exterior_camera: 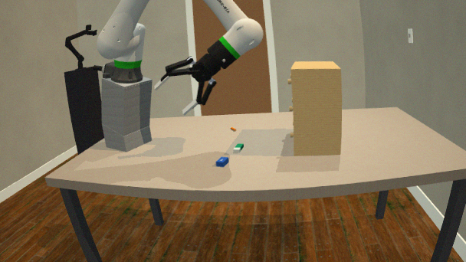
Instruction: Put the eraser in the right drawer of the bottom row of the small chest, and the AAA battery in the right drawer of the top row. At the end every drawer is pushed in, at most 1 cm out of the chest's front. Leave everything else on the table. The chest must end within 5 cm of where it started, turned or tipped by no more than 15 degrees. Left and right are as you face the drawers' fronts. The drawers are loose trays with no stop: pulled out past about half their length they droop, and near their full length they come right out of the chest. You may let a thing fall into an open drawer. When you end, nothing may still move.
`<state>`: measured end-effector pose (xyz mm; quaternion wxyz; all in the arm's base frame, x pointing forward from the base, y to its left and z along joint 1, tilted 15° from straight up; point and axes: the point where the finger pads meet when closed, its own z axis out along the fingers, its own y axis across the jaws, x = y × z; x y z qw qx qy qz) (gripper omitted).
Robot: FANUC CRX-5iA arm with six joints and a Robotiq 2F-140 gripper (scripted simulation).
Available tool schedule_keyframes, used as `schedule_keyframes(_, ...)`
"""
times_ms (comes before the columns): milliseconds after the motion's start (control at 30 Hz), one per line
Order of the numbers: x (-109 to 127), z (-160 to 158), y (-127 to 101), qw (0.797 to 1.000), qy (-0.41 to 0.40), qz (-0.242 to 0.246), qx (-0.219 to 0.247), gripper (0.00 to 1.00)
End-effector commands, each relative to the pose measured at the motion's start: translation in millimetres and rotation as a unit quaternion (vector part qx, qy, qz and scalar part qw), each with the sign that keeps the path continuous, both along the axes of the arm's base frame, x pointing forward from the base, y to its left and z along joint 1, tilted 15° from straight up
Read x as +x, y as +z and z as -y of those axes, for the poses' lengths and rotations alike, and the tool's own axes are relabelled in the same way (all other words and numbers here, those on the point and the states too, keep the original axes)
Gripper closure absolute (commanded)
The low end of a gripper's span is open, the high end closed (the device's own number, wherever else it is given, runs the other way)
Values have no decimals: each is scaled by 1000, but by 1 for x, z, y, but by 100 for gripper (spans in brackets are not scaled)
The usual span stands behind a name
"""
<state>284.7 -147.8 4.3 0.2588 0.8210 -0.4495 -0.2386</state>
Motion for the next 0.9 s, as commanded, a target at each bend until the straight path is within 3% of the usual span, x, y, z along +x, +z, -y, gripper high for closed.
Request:
schedule_keyframes(0, 0, 0, 0, 1000, 0, 0, 0, 0)
schedule_keyframes(600, 2, -1, 1, 1000, 4, 3, 2, 0)
schedule_keyframes(867, 57, -37, 46, 977, 161, 111, 79, 0)
